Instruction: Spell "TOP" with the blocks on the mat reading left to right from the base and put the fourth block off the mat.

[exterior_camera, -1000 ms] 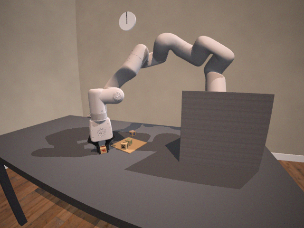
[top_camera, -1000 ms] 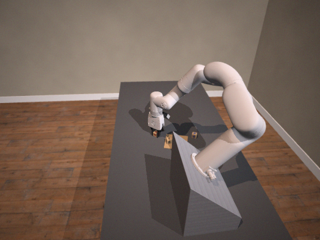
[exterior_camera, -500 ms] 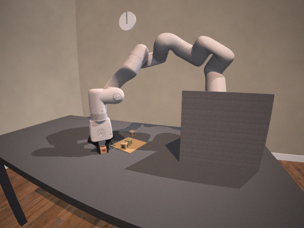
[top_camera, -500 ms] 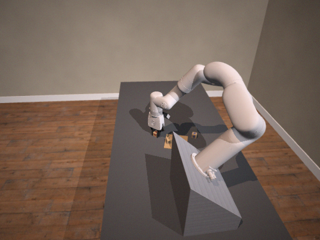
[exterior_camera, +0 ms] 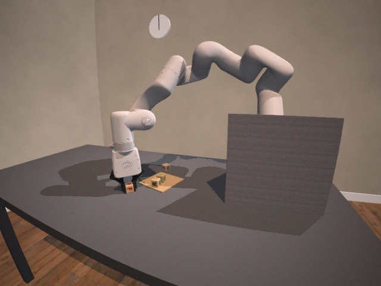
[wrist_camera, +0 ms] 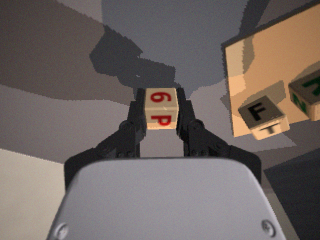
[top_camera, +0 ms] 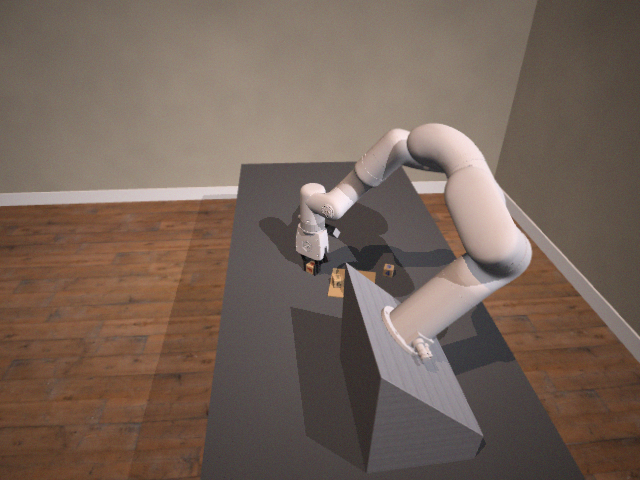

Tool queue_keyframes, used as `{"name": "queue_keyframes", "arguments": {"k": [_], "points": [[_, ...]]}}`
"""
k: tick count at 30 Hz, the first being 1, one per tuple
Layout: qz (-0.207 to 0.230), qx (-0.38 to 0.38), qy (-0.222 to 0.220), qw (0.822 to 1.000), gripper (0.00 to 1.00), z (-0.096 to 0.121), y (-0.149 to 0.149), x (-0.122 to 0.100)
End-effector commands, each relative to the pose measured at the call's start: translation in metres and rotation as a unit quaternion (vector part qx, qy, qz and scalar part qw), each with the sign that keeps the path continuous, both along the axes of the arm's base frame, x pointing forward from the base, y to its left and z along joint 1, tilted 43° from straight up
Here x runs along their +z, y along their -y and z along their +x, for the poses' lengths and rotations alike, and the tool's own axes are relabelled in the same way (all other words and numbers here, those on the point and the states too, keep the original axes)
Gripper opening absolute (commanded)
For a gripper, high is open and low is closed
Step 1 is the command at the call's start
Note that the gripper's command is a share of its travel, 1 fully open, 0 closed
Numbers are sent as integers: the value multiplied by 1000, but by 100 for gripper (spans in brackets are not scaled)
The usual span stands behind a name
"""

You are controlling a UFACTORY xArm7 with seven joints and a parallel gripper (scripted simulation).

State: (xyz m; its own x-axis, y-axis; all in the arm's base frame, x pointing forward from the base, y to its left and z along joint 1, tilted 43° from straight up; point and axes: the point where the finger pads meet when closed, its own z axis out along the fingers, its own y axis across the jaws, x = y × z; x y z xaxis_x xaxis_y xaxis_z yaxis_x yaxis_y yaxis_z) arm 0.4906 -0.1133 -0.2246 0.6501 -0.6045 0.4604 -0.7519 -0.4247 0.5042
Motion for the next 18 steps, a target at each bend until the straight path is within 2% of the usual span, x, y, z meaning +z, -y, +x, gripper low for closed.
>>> {"name": "queue_keyframes", "arguments": {"k": [1, 7, 12, 14, 18], "points": [[1, 1, 1, 1000, 27, 2, -2, 1], [1, 1, 1, 1000, 27, 3, -8, 8], [1, 1, 1, 1000, 27, 6, -28, 30], [1, 1, 1, 1000, 27, 6, -28, 30], [1, 1, 1, 1000, 27, 9, -49, 52]]}}
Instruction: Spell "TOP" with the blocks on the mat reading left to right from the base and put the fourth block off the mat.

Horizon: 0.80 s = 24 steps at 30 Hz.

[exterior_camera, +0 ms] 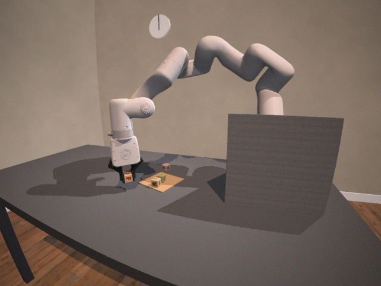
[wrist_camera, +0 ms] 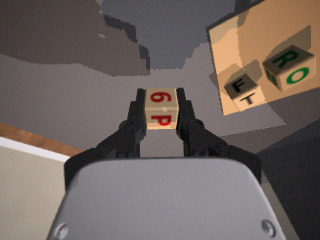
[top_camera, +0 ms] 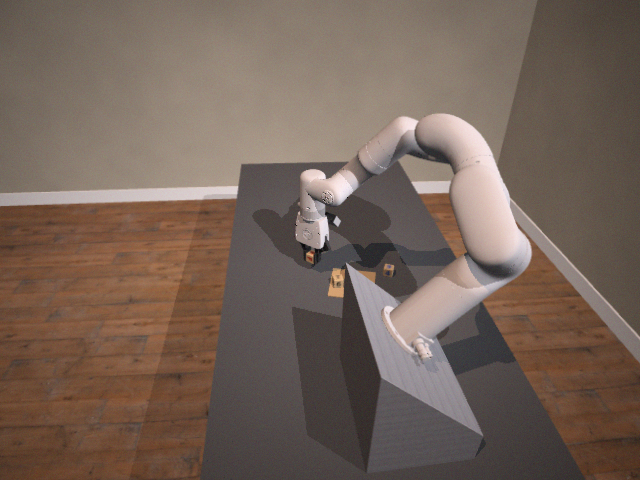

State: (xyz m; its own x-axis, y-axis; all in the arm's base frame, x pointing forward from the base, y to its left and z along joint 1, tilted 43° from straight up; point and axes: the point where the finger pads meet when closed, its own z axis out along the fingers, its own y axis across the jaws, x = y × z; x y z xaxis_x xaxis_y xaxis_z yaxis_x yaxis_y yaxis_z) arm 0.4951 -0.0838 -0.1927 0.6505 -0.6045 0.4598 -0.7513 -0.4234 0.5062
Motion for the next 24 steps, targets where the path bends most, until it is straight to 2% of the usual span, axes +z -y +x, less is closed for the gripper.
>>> {"name": "queue_keyframes", "arguments": {"k": [1, 7, 24], "points": [[2, 2, 2, 1000, 27, 5, -24, 25], [2, 2, 2, 1000, 27, 8, -39, 42], [1, -4, 7, 1000, 27, 7, -39, 42]]}}
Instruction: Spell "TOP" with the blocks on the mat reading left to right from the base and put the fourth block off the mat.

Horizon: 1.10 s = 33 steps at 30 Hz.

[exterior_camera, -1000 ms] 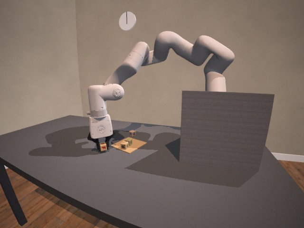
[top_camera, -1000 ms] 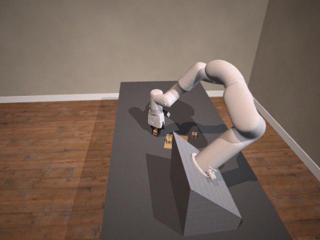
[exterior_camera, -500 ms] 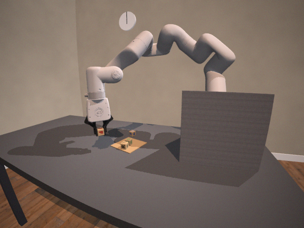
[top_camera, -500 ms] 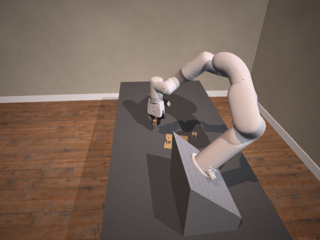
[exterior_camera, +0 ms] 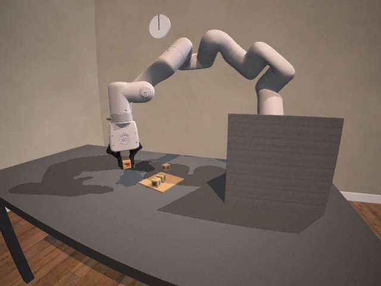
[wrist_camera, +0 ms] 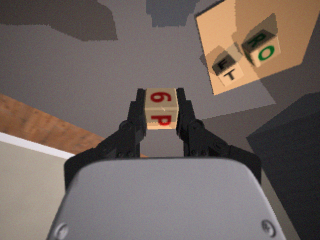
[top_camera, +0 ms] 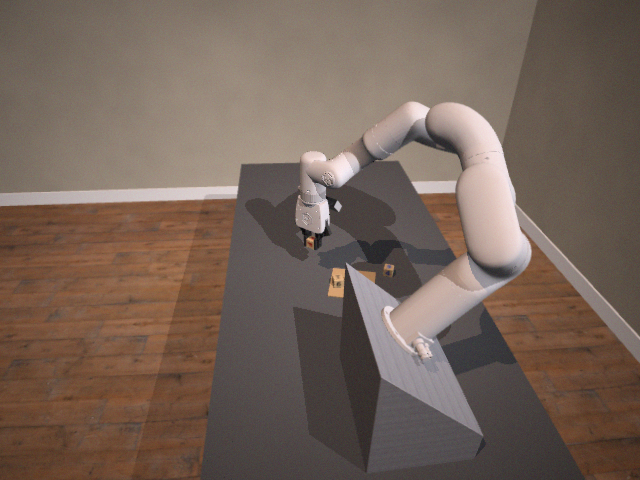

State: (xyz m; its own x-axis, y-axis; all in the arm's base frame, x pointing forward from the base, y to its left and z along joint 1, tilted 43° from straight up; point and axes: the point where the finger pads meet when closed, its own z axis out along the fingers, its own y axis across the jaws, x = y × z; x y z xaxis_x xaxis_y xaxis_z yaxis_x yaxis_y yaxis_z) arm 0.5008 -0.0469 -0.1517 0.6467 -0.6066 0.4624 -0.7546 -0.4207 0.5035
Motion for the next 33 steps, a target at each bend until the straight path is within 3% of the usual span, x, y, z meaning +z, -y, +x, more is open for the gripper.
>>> {"name": "queue_keyframes", "arguments": {"k": [1, 8, 21, 23, 33], "points": [[1, -6, 8, 1000, 27, 1, -2, 2], [-3, -31, 29, 999, 27, 0, 0, 3], [-21, -164, 140, 976, 27, -9, 12, 13], [-21, -164, 140, 976, 27, -9, 12, 13], [-38, -272, 231, 933, 27, -17, 21, 21]]}}
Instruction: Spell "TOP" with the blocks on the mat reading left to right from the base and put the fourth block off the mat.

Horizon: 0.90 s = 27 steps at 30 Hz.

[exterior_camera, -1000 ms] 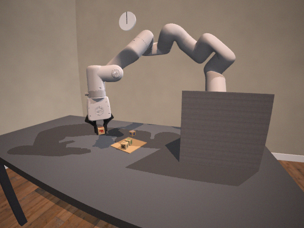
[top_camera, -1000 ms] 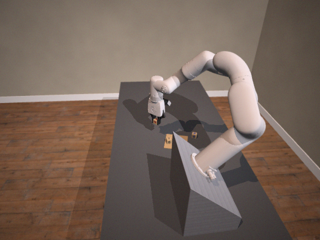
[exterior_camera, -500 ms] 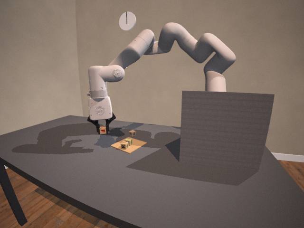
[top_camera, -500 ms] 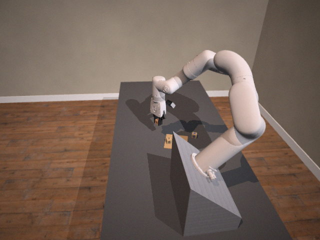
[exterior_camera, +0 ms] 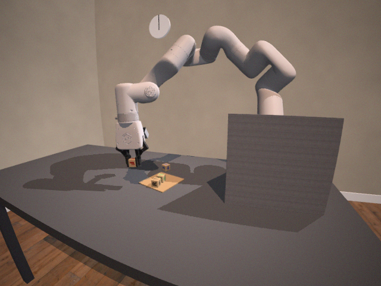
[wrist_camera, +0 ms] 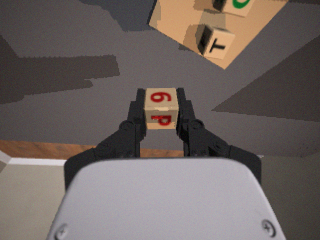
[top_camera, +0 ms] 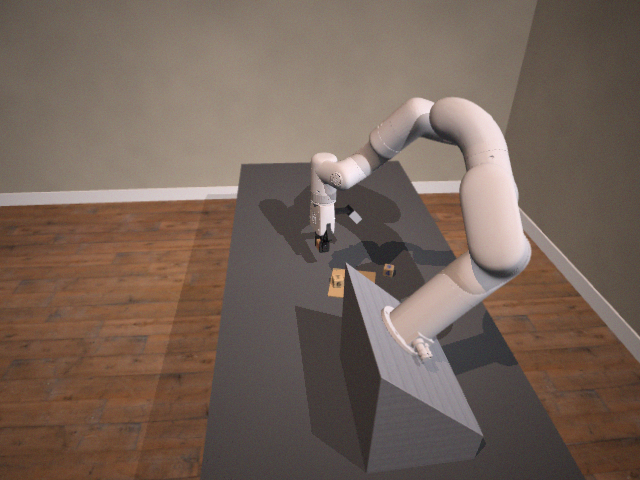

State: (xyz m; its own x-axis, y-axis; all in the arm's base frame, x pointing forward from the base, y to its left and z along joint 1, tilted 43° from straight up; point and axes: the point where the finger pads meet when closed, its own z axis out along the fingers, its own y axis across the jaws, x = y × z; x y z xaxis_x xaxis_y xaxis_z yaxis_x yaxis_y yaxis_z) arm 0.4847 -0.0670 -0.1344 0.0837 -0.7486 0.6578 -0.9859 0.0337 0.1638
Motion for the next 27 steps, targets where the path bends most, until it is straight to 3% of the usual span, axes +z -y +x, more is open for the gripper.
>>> {"name": "queue_keyframes", "arguments": {"k": [1, 7, 13, 22, 24, 25, 27], "points": [[-9, -49, 49, 998, 27, -2, 2, 5], [-16, -89, 83, 992, 27, -5, 5, 8], [-28, -162, 144, 976, 27, -10, 10, 13], [-45, -249, 218, 943, 27, -16, 17, 20], [-45, -249, 218, 943, 27, -16, 17, 20], [-50, -276, 241, 929, 27, -18, 19, 22], [-53, -290, 253, 922, 27, -19, 20, 24]]}}
